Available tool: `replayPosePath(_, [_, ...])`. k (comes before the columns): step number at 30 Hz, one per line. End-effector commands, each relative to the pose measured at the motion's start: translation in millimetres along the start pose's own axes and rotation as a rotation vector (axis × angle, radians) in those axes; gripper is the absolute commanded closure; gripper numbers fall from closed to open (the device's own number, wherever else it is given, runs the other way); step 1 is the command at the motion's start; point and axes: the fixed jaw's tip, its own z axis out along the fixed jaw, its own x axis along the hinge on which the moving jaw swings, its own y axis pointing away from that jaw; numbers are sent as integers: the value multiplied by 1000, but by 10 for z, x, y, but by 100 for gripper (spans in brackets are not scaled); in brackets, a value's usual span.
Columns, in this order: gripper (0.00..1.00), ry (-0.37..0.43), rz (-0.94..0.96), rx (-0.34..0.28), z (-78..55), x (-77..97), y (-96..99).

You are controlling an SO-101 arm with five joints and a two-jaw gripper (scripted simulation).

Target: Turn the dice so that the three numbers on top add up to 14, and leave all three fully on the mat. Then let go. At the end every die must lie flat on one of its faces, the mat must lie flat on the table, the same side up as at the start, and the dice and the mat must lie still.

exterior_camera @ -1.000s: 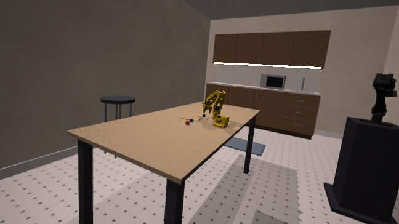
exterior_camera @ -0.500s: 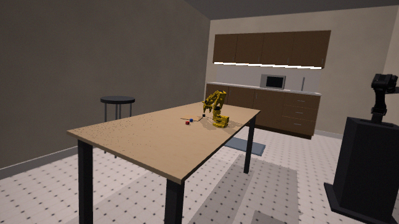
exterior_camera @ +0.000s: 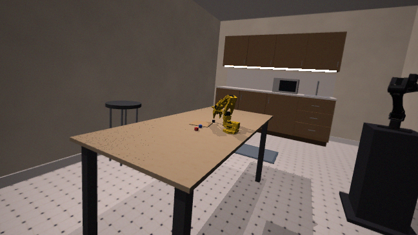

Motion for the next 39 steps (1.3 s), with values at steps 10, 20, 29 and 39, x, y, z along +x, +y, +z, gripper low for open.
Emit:
replayPosePath(10, [72,-50,2,6,-47,-85,-23])
replayPosePath(20, [72,-50,2,6,-47,-85,-23])
replayPosePath(29, [72,-51,-22,-11,-57,-74,41])
replayPosePath(39, [72,-51,-168,-112,-140,28,415])
